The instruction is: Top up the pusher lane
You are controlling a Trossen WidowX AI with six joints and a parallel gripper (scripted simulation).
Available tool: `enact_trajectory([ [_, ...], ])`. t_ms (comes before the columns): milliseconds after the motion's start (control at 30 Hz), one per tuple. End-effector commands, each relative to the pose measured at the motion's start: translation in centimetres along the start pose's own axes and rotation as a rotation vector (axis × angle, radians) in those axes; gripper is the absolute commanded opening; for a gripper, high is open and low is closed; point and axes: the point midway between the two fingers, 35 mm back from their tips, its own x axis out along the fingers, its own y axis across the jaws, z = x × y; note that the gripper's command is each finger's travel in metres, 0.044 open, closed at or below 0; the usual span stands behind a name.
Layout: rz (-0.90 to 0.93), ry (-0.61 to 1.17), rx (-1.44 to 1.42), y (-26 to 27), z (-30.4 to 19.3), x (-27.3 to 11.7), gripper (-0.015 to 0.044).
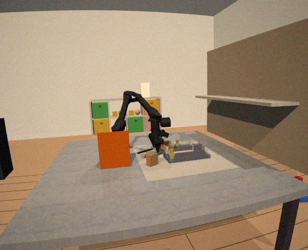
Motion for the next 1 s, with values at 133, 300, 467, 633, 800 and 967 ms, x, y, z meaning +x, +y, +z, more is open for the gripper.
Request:
enact_trajectory([
  [133, 0.008, 0.007, 0.011, 0.0, -0.3, 1.3, 0.044],
  [300, 0.008, 0.007, 0.011, 0.0, -0.3, 1.3, 0.0335],
  [467, 0.008, 0.007, 0.011, 0.0, -0.3, 1.3, 0.0204],
  [633, 0.008, 0.007, 0.011, 0.0, -0.3, 1.3, 0.0151],
  [800, 0.006, 0.007, 0.011, -0.1, -0.2, 0.9, 0.0059],
  [967, -0.002, 0.005, 0.012, -0.6, 0.4, -1.9, 0.0],
])
